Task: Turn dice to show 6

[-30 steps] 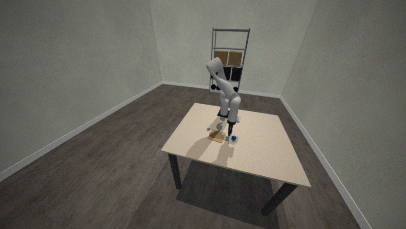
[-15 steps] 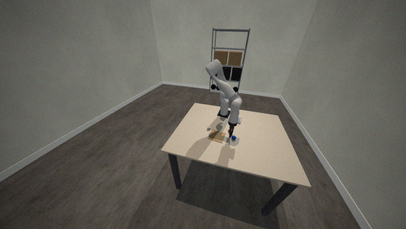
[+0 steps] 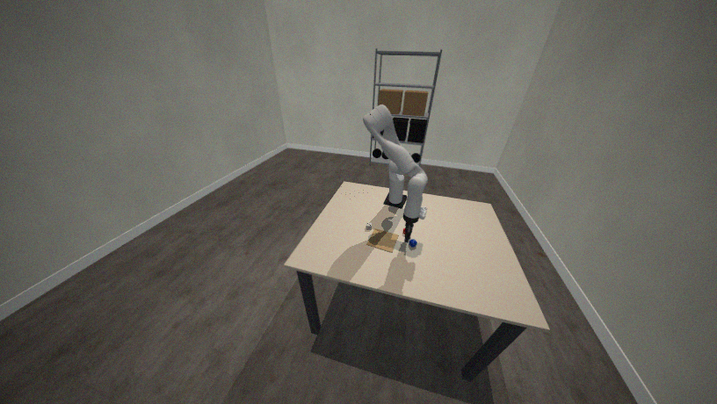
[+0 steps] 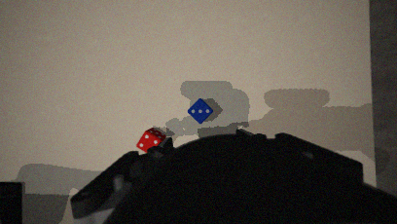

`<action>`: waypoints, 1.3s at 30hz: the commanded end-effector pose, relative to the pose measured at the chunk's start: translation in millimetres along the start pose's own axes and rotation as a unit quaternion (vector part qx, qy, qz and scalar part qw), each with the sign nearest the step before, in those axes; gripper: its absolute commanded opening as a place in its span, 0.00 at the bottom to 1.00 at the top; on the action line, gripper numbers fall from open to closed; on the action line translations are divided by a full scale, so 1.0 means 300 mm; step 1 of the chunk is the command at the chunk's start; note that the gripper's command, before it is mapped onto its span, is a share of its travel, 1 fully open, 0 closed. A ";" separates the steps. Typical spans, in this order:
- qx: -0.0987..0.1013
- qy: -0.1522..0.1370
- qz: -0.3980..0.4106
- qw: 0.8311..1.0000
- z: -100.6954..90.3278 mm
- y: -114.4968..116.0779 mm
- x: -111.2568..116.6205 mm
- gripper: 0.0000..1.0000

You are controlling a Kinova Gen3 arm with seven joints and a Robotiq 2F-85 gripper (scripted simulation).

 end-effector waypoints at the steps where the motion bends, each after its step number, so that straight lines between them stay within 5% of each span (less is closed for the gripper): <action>1: 0.001 0.000 -0.002 1.000 -0.001 0.000 0.004 1.00; 25: 0.001 0.000 -0.002 1.000 -0.016 0.000 0.004 1.00; 39: 0.001 0.000 -0.002 1.000 -0.174 0.000 0.004 1.00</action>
Point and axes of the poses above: the point where the finger pads meet when closed, its own z axis out along the fingers, its own y axis across the jaws, x = y × z, the point moved 4 cm from there along -z, back along the fingers, and after that the axes turned 15 degrees about z, right-handed, at the moved point
